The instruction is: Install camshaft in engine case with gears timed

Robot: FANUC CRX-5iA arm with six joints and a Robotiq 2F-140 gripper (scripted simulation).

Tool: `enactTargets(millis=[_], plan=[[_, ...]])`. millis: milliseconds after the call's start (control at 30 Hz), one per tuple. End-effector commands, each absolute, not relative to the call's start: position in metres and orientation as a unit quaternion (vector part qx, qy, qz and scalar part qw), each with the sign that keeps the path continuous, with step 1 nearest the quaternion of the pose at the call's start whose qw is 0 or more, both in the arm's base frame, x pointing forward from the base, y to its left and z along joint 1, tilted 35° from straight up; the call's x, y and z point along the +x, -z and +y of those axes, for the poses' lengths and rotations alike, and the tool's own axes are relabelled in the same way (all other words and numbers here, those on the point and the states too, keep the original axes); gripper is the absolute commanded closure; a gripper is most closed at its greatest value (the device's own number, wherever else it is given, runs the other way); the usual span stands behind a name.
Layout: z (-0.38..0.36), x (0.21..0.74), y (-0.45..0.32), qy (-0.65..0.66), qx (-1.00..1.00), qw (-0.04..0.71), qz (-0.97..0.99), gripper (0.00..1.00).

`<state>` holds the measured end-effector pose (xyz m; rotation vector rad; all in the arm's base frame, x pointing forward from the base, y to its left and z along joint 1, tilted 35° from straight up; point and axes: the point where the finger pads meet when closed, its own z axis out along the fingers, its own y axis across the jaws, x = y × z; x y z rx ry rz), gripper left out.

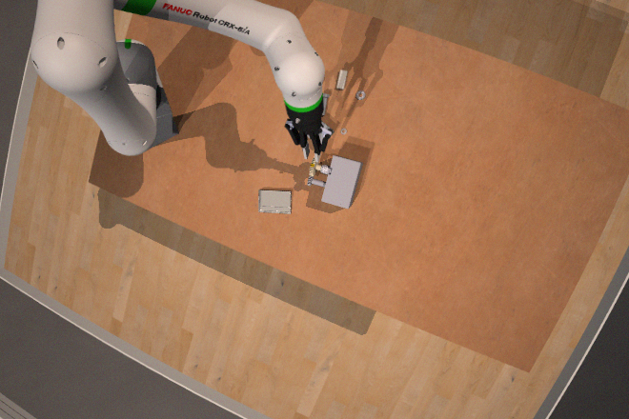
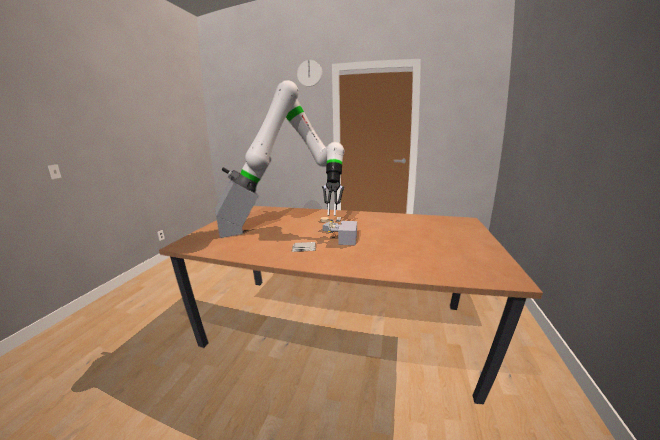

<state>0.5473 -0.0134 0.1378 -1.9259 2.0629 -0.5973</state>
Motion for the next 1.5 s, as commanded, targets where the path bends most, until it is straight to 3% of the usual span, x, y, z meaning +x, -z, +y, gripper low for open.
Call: enactTargets(millis=[0,1467], plan=[[-0.013,0.547,-0.14,0.206,-0.662,0.129,0.709,0.73],[-0.035,0.52,-0.189,0.206,-0.662,0.129,0.709,0.73]])
